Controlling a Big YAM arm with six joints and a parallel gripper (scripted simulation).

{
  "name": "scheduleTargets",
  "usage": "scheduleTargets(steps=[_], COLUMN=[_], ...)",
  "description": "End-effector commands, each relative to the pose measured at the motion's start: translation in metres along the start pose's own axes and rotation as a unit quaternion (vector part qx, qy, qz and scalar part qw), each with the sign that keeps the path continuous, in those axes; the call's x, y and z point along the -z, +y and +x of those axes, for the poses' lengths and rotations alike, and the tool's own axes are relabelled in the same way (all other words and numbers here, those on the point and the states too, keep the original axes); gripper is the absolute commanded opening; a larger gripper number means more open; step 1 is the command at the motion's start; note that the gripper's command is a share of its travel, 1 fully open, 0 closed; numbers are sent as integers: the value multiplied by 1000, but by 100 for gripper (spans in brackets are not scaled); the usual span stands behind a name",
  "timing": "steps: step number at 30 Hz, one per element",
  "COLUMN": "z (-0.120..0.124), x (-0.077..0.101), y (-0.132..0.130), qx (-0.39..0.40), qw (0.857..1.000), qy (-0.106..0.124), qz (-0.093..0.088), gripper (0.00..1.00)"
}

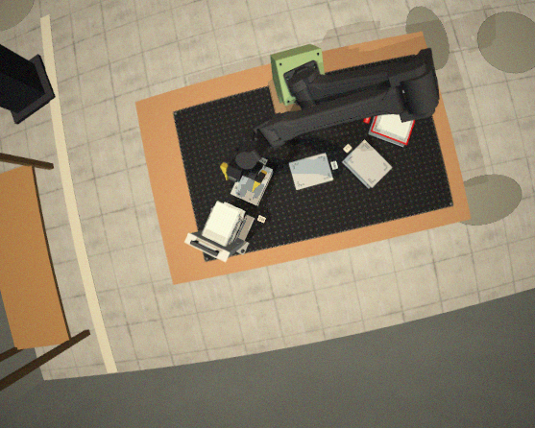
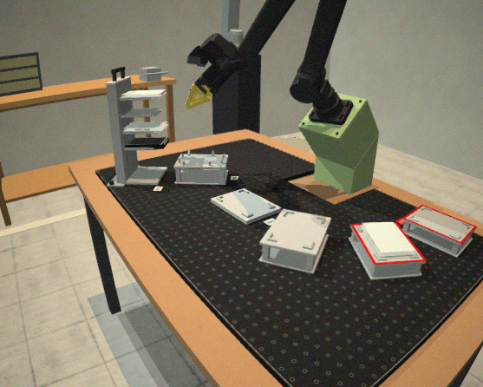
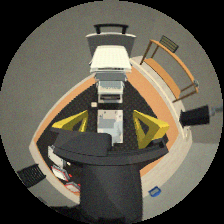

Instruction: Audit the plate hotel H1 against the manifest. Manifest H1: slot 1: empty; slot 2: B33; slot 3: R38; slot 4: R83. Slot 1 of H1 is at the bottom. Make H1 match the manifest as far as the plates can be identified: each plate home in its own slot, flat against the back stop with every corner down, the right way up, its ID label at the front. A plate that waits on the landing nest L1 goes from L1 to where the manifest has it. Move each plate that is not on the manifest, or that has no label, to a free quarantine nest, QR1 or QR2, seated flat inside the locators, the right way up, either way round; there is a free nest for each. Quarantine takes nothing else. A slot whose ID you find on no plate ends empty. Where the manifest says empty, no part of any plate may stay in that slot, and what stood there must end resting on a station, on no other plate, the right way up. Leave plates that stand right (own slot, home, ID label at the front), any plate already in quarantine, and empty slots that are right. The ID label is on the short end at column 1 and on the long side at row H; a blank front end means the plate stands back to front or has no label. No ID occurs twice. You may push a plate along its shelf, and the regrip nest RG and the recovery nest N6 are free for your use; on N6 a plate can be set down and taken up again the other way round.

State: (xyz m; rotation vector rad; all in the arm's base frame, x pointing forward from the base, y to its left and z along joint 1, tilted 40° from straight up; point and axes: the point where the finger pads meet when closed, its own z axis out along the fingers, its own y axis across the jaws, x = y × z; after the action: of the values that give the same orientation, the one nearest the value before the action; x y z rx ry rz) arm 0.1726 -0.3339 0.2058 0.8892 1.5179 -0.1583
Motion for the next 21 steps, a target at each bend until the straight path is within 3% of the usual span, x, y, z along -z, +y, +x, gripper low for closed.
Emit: scheduleTargets(steps=[1,11,12,13,21], z=[5,12,-9,-12,-17], x=[-5,-15,-17,-21,-31], y=[3,3,7,6,4], qx=[-4,-4,9,8,0], qw=[1000,1000,1000,1000,1000], qy=[-1,-1,-16,-15,-7], qz=[-6,-6,-10,-10,-7], gripper=[100,100,100,100,100])
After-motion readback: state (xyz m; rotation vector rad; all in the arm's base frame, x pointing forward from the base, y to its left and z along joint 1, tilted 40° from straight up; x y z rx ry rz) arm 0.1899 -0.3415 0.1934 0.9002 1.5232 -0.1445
